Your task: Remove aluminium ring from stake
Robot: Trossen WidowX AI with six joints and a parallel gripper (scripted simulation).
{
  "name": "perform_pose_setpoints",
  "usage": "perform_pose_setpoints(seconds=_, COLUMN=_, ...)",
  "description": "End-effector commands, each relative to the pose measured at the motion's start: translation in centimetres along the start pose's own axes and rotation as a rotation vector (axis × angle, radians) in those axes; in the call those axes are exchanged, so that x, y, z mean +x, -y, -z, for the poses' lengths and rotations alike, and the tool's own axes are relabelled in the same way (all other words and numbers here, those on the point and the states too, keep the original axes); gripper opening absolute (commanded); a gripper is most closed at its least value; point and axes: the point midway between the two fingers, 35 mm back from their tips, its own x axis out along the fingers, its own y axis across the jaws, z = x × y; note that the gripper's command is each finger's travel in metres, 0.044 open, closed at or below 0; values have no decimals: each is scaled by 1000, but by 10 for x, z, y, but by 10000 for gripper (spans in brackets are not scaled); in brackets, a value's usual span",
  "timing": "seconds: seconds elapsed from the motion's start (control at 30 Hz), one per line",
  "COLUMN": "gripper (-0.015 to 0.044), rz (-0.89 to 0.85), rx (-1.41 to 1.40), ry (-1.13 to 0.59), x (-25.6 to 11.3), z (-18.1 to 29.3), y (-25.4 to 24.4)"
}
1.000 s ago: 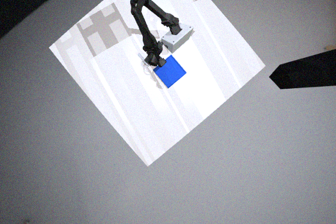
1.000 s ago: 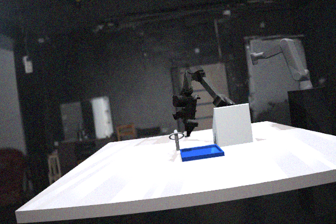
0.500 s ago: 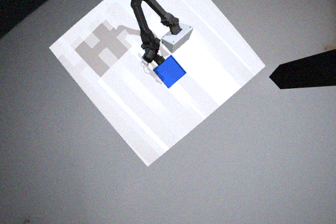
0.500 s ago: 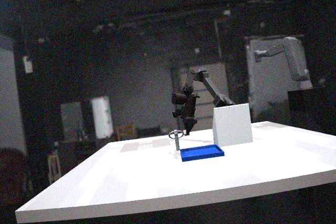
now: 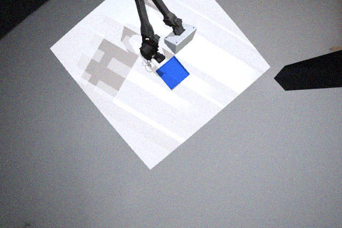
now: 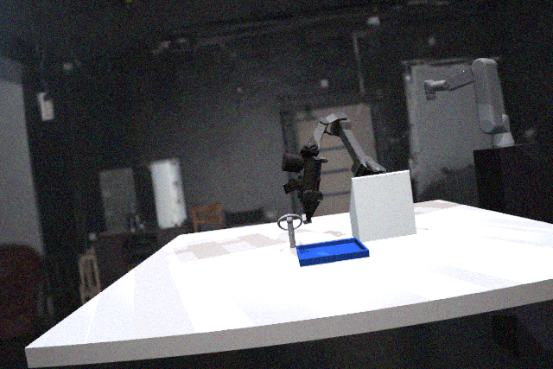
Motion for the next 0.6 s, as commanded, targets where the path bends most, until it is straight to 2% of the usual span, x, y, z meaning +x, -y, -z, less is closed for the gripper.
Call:
perform_pose_setpoints(seconds=0.0, gripper=0, rz=-29, rx=5, ry=6, x=0, z=0, y=4)
perform_pose_setpoints(seconds=0.57, gripper=0, rz=-166, rx=38, ry=22, x=2, z=2, y=27)
